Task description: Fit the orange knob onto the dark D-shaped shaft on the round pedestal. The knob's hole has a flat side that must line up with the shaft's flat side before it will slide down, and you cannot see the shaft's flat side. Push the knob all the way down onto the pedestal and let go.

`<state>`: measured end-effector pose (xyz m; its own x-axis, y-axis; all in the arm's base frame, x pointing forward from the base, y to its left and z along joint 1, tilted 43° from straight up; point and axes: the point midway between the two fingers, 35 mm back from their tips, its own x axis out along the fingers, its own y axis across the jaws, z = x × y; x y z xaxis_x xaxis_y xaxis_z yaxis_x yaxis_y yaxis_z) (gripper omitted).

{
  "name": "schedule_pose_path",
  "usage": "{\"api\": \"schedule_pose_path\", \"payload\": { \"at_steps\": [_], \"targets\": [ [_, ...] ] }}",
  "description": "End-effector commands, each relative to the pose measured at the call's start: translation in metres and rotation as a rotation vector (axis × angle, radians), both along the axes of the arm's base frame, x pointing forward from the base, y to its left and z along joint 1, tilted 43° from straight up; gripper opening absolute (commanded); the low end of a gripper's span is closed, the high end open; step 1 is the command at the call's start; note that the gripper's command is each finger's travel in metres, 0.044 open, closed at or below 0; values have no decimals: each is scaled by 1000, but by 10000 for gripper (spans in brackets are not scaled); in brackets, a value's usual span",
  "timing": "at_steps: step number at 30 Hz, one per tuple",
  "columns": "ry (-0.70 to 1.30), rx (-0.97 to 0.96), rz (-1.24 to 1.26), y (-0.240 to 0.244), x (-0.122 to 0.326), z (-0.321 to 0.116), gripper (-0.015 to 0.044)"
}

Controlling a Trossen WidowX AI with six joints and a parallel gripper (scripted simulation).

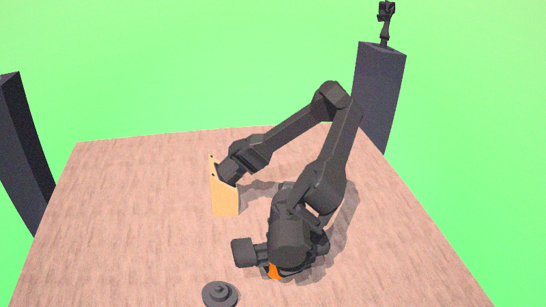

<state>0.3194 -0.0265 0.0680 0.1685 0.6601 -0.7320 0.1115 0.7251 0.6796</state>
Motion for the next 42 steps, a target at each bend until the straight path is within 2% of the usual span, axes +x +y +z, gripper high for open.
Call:
{"api": "schedule_pose_path", "payload": {
  "at_steps": [1,6,11,42],
  "targets": [
    [-9,-7,-1,-14,-4,19,0],
    [-9,-3,0,-30,-13,46,0],
    [-9,-2,0,-33,-14,48,0],
    [-10,-8,-1,-82,-3,-39,0]
  ]
}}
